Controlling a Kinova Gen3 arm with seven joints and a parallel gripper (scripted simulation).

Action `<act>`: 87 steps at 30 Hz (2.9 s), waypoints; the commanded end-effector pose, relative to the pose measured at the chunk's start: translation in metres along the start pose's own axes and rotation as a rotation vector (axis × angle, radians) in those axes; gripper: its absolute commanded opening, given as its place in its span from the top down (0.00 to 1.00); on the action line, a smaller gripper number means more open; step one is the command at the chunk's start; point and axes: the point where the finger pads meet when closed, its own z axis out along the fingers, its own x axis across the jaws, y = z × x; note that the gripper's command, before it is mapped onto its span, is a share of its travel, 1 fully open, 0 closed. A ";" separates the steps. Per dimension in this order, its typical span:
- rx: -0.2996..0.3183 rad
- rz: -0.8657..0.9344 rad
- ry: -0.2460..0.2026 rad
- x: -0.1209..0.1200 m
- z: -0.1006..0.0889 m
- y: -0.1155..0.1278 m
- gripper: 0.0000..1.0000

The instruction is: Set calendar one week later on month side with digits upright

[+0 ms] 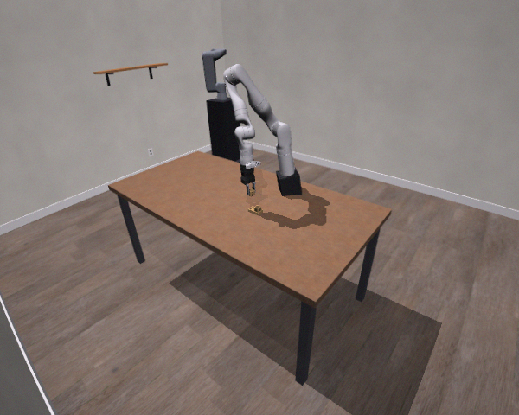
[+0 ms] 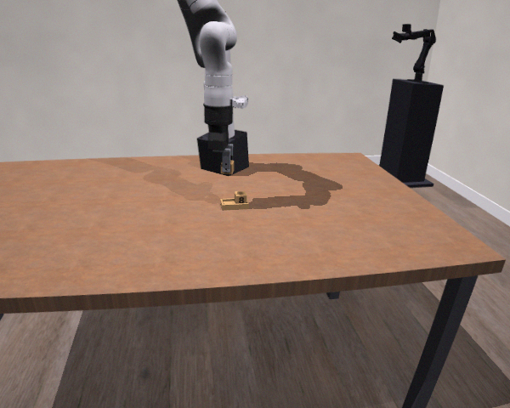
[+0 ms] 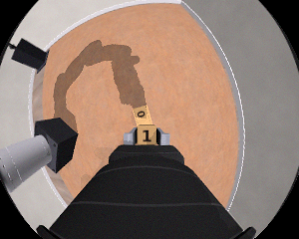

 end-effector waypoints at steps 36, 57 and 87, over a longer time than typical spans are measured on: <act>-0.012 0.973 -0.019 0.024 0.004 0.022 0.40; -0.026 1.776 -0.022 0.033 0.006 0.050 0.40; -0.035 2.920 -0.010 0.026 0.008 0.082 0.40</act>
